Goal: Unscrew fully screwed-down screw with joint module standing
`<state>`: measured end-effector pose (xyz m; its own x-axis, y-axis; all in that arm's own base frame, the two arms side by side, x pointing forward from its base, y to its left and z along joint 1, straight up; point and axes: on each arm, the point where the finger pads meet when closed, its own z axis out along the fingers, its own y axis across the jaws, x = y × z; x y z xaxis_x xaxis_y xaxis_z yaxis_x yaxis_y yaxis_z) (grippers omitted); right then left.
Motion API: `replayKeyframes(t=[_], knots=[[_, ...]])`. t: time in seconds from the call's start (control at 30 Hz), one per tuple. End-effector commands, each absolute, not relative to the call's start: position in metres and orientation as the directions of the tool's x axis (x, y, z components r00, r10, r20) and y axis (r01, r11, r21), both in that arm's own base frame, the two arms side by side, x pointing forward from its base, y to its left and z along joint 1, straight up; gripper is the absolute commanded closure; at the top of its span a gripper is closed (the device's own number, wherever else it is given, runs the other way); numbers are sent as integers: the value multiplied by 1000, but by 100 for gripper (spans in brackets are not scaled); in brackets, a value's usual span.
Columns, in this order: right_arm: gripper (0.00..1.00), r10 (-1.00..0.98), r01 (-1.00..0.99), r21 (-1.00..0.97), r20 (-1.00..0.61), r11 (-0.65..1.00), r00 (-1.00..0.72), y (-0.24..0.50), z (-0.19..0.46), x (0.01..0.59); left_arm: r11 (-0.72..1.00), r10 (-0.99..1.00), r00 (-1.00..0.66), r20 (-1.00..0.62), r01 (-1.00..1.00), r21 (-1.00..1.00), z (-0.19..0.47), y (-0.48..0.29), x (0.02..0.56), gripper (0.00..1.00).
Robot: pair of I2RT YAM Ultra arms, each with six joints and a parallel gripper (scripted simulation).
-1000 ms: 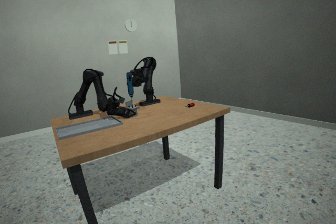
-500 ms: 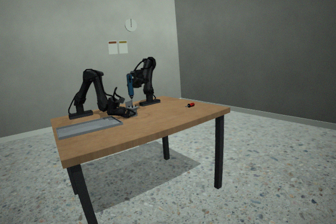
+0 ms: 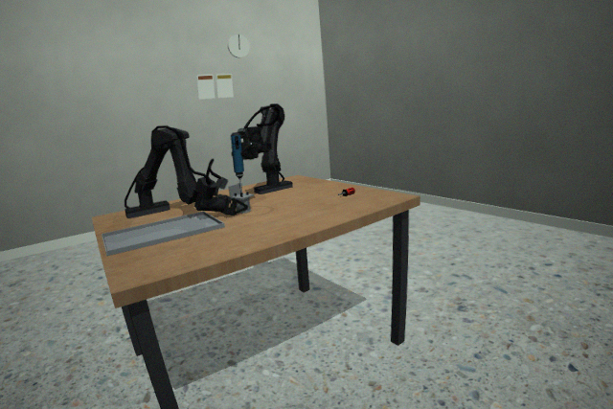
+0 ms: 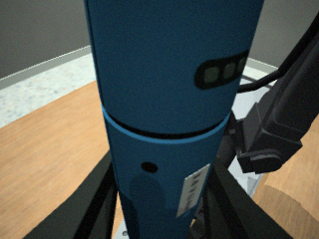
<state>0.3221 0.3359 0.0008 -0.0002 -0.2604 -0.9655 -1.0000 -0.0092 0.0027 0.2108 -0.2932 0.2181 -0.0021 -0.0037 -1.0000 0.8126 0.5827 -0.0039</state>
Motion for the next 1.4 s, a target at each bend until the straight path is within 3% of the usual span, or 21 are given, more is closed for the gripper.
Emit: replayKeyframes(t=[0.0,1.37], knots=[[41,-242,-1000,-21,-970,-1,21,333,16,328,581,-122,73,-990,814,-12,259,-295,212,58],[41,-242,-1000,-21,-970,-1,21,333,16,328,580,-129,78,-989,815,-12,263,-295,209,58]])
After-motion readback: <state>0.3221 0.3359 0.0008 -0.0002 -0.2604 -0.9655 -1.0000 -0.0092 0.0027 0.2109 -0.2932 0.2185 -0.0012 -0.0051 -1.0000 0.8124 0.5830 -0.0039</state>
